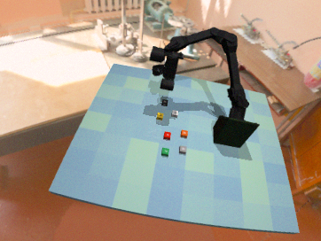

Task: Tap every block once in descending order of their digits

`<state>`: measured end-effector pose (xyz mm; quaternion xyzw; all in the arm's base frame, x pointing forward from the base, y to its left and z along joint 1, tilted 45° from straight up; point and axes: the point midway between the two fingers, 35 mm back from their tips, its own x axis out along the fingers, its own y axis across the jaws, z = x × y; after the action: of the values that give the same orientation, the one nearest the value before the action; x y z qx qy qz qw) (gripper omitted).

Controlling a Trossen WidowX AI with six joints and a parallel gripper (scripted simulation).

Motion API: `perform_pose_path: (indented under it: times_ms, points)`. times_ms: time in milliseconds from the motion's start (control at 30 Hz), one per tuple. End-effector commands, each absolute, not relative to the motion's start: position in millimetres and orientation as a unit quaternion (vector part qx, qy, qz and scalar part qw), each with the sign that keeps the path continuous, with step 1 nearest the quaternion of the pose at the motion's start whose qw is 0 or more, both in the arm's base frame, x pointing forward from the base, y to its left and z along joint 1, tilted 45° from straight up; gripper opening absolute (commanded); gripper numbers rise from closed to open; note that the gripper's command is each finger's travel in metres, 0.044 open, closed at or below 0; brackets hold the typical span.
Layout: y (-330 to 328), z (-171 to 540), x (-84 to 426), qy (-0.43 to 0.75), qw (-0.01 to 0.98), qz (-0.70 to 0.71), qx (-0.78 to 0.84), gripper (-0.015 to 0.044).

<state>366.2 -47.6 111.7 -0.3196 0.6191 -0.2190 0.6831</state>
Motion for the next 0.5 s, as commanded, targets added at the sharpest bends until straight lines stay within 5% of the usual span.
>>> perform_pose_path:
  times_ms: [0,200,467]
  points:
    - [-43,114,363,0.623,0.678,-0.224,-0.319,0.002]
    - [22,49,363,0.623,0.679,-0.222,-0.318,0.002]
    - [16,36,365,0.623,0.679,-0.222,-0.318,0.002]
